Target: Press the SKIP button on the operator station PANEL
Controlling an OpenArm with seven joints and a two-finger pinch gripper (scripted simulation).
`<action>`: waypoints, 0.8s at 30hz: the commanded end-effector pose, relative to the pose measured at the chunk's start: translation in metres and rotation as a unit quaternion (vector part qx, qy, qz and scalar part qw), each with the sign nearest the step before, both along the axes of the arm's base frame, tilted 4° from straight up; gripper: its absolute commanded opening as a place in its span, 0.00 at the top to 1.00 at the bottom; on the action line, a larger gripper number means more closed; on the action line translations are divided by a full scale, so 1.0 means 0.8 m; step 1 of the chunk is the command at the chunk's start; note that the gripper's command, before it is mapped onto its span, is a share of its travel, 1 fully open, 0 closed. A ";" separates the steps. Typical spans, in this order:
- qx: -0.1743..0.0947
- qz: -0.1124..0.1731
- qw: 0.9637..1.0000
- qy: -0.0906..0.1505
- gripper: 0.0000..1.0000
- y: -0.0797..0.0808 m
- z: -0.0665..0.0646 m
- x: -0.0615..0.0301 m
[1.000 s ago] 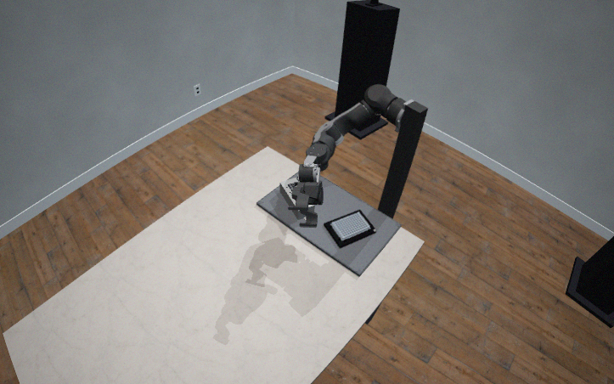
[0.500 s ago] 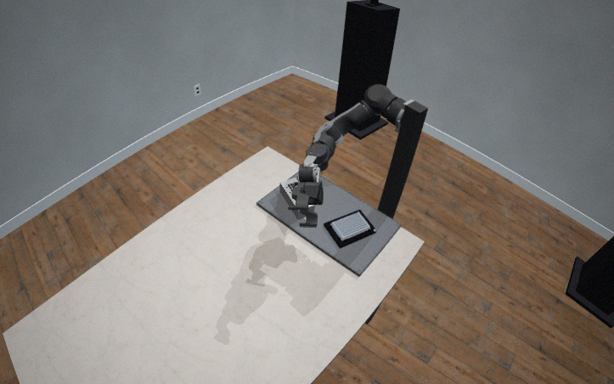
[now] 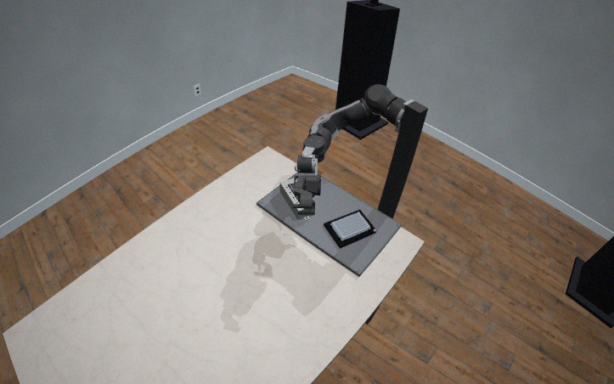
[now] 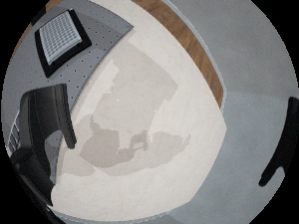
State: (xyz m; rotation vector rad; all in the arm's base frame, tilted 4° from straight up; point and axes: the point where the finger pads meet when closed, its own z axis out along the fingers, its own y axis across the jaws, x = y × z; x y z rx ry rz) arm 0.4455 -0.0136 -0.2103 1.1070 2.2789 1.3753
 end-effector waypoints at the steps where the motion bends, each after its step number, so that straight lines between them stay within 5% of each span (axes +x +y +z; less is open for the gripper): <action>1: -0.002 0.001 1.000 -0.001 0.00 -0.002 0.004 0.001; 8: -0.002 0.001 1.000 -0.001 0.00 -0.002 0.004 0.001; 10: -0.041 0.027 0.999 0.017 0.00 -0.017 -0.006 -0.015; 13: -0.102 0.067 0.992 0.044 0.00 -0.038 -0.017 -0.039; 24: -0.102 0.067 0.992 0.044 0.00 -0.038 -0.017 -0.039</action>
